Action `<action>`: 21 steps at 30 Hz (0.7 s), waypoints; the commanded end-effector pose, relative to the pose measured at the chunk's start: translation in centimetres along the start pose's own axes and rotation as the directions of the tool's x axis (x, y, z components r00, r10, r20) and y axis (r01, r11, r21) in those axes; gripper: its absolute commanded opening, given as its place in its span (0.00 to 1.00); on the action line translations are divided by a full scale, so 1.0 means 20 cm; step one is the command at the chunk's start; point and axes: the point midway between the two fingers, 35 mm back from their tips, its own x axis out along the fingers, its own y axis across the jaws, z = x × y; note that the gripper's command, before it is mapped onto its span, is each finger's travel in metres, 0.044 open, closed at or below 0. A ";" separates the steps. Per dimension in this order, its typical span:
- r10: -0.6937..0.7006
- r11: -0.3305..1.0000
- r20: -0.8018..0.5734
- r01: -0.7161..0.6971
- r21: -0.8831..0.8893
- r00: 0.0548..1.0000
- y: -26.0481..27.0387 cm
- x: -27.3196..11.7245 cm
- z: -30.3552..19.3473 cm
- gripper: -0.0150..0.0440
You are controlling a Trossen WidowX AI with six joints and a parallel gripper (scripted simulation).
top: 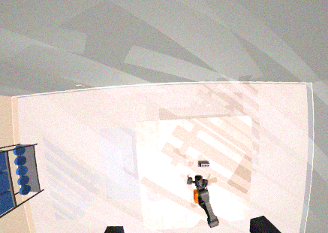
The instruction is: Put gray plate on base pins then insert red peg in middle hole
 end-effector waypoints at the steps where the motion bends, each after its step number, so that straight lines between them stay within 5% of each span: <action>1: 0.003 0.780 -0.004 0.000 0.626 1.000 0.12 0.02 -0.26 1.00; 6: 0.004 0.639 -0.005 0.001 0.770 1.000 0.14 0.03 -0.32 1.00; 21: 0.004 0.638 -0.005 0.001 0.770 1.000 0.14 0.03 -0.32 1.00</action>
